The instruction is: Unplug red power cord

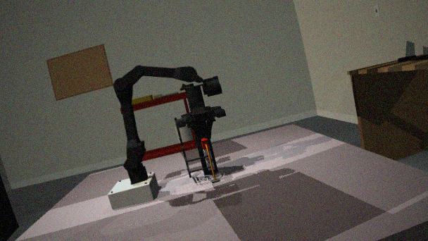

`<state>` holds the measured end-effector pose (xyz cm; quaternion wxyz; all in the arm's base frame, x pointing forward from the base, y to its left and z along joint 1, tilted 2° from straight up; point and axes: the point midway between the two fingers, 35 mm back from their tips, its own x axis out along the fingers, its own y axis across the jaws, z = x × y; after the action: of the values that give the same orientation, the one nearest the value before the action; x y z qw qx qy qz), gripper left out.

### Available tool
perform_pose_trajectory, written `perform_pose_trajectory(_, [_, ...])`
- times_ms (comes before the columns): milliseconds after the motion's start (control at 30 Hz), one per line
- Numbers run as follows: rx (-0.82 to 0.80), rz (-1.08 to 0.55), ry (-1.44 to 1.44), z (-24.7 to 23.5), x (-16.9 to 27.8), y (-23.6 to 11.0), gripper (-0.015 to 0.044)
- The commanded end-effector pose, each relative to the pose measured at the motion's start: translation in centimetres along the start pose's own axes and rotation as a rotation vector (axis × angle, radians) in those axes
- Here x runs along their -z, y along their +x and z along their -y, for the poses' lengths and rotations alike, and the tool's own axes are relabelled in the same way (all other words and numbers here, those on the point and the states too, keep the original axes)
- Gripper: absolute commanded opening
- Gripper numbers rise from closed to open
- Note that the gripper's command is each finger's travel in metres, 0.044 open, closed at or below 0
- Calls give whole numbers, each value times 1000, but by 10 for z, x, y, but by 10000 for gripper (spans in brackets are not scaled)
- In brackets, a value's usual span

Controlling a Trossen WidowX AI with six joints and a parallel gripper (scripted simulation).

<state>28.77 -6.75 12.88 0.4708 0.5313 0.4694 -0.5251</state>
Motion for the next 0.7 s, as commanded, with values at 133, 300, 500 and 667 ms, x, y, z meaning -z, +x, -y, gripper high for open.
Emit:
perform_pose_trajectory(133, [7,-1,3,2,12,1,160])
perform_pose_trajectory(300, [7,-2,3,3,18,1,160])
perform_pose_trajectory(500, [7,-2,3,3,18,6,160])
perform_pose_trajectory(667, [7,-2,3,3,18,13,160])
